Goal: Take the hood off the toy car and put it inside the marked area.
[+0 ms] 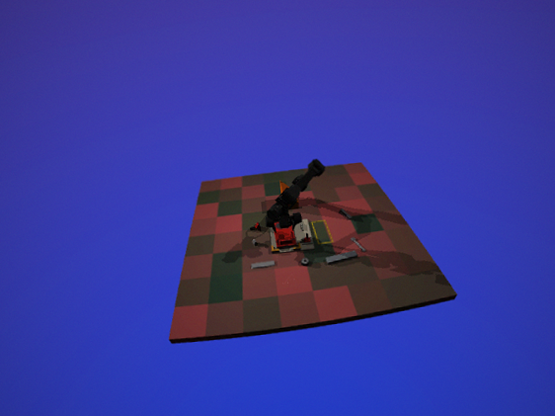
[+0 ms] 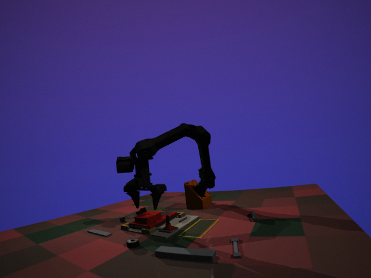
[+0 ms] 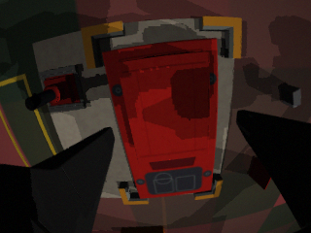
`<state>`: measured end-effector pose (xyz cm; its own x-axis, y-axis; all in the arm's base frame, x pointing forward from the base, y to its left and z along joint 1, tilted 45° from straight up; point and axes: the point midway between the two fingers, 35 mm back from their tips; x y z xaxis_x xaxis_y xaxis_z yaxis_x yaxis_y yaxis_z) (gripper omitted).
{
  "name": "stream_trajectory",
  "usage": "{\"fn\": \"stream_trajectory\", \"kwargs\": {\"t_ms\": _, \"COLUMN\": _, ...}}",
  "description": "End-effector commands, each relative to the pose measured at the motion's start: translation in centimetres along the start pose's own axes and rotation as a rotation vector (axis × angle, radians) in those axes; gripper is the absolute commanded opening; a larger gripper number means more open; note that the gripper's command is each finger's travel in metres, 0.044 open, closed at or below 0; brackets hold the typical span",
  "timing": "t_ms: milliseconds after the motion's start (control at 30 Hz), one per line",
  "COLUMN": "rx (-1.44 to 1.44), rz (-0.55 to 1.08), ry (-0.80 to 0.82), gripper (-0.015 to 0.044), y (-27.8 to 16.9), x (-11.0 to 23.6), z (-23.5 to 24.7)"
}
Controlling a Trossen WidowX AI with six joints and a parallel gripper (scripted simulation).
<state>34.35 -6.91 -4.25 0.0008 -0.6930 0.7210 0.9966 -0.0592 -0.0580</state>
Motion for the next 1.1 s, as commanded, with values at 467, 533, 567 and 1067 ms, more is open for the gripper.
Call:
{"fn": "stream_trajectory", "kwargs": {"t_ms": 467, "rx": -0.005, "rz": 0.006, "ry": 0.007, "gripper": 0.044, "y": -0.2, "x": -1.7, "z": 0.2}}
{"fn": "stream_trajectory", "kwargs": {"t_ms": 533, "rx": -0.005, "rz": 0.006, "ry": 0.007, "gripper": 0.044, "y": -0.2, "x": -1.9, "z": 0.2}}
{"fn": "stream_trajectory", "kwargs": {"t_ms": 567, "rx": -0.005, "rz": 0.006, "ry": 0.008, "gripper": 0.044, "y": -0.2, "x": -2.0, "z": 0.2}}
{"fn": "stream_trajectory", "kwargs": {"t_ms": 1067, "rx": -0.005, "rz": 0.006, "ry": 0.008, "gripper": 0.044, "y": -0.3, "x": -2.5, "z": 0.2}}
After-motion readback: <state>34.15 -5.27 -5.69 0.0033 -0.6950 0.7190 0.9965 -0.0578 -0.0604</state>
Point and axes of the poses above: the point midway between the two fingers, 35 mm back from their tips, its own x axis back along the fingers, its own z axis across the jaws, y = z × x, and after that the axes turned 7 degrees about -x, right-handed
